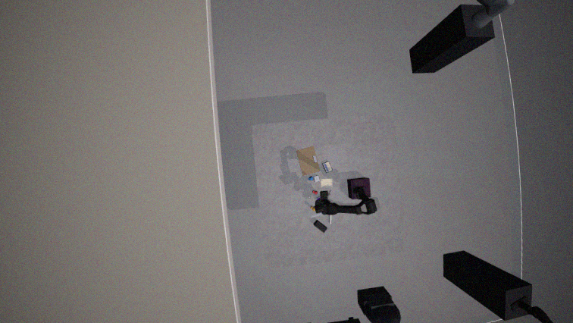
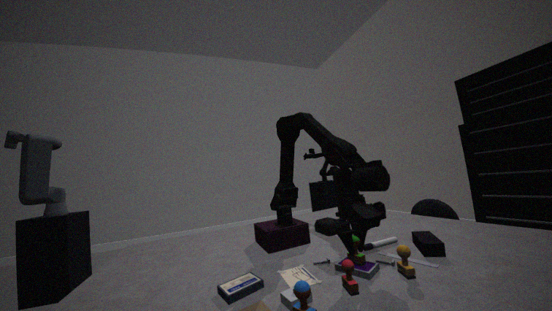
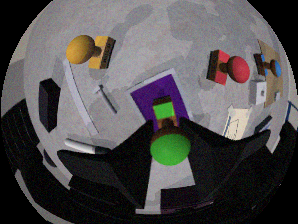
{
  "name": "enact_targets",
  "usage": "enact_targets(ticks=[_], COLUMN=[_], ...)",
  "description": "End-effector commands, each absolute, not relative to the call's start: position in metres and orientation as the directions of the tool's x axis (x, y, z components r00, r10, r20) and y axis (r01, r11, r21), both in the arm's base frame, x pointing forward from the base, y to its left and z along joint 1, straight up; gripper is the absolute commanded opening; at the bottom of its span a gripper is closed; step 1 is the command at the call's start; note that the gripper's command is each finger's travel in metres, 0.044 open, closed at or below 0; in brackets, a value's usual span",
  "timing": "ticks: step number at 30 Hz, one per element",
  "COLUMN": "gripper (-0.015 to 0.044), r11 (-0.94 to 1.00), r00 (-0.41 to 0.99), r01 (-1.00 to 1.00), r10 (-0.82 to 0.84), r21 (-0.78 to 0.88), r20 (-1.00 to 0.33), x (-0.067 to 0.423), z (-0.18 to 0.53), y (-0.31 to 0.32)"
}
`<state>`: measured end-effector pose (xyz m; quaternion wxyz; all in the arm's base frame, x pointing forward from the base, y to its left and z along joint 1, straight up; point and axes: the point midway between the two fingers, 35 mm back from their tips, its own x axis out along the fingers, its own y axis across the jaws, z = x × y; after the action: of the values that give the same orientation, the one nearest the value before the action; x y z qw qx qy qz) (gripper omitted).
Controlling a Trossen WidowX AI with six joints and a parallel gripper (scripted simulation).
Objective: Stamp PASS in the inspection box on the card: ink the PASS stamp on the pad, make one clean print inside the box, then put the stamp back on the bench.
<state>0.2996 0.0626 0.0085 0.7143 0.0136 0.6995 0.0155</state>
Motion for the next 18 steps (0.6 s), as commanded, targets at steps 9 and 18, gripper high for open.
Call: enact_targets(ticks=[9,18], gripper=[0.0,0.0], r11=[0.999,0.999], r00=[0.013,0.013], r01=[-0.003,-0.003], r10=[0.046,0.046], r21=[0.045,0.045], r20=[-0.999,-0.999], x=[0.2976,0.2976], z=[0.0054,0.0035], y=[0.0629,0.0629])
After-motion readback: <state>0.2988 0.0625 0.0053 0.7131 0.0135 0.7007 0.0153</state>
